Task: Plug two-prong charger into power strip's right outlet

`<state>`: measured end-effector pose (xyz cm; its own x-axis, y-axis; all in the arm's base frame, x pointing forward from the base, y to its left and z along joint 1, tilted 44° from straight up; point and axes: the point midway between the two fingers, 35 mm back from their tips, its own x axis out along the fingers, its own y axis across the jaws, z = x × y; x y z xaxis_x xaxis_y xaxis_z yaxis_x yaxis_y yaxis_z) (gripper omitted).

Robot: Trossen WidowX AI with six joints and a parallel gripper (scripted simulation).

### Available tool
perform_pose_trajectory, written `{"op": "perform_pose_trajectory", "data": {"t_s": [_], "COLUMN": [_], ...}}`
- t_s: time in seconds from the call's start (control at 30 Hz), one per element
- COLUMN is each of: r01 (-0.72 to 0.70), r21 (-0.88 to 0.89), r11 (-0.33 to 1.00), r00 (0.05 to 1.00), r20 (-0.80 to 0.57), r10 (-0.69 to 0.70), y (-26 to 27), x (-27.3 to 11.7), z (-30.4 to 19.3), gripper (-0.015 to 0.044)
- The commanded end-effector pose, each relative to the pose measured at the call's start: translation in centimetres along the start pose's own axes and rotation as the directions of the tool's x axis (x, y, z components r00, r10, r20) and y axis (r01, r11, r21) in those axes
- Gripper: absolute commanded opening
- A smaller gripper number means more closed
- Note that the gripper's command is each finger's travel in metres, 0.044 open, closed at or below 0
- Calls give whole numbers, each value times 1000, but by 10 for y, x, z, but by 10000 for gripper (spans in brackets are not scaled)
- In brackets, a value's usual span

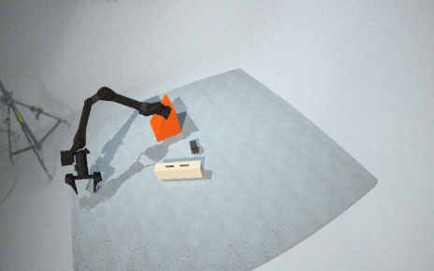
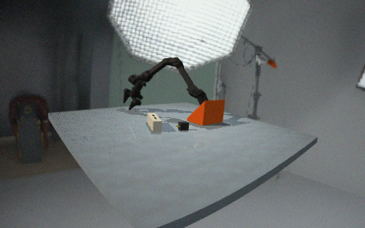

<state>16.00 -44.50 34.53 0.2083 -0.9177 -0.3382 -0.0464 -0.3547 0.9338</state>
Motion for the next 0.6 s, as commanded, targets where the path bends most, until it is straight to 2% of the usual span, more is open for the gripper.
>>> {"op": "perform_pose_trajectory", "data": {"t_s": [0.0, 0.57], "r01": [55, 197], "r21": [-65, -318], "r11": [996, 928], "r00": [998, 962], "r20": [-29, -118], "r10": [-57, -245], "y": [-24, -106], "x": [2, -9], "z": [-23, -97], "gripper": [440, 440]}}
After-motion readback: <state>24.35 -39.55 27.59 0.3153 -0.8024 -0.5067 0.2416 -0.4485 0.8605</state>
